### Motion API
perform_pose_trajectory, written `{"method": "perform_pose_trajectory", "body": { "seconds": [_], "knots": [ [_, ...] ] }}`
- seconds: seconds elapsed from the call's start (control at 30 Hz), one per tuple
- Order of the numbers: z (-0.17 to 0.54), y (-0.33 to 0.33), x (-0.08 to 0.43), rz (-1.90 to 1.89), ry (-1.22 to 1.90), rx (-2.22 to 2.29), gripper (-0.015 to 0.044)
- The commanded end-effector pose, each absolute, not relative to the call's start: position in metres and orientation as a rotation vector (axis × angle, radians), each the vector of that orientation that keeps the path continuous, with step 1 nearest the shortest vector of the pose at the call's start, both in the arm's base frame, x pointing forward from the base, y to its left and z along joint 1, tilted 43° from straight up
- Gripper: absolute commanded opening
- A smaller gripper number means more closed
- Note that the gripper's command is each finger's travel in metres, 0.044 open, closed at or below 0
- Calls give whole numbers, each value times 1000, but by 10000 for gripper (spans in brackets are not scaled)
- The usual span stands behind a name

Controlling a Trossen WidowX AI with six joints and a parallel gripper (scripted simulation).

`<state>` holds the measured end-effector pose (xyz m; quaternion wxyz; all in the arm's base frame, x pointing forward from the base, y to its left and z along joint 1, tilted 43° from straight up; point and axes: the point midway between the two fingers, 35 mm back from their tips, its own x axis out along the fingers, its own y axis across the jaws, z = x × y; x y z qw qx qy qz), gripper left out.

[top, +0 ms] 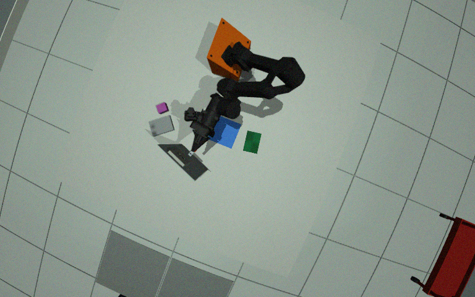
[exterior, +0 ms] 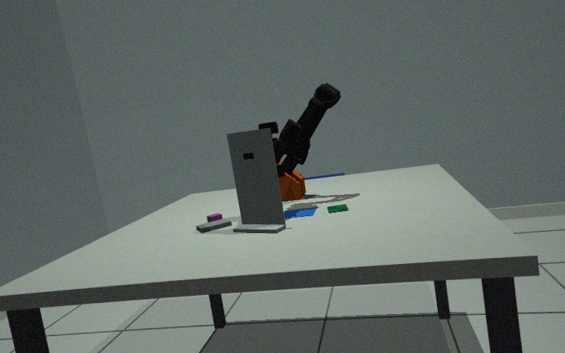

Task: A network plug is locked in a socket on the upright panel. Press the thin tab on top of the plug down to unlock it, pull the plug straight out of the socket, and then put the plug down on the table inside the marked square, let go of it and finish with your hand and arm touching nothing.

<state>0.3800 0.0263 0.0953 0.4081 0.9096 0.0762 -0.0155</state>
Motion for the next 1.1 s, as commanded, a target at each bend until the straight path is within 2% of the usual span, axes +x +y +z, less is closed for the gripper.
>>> {"method": "perform_pose_trajectory", "body": {
  "seconds": [0.0,1.07],
  "knots": [
    [94,27,377,-50,195,2295,0],
    [100,31,363,-51,195,2295,0]
  ]
}}
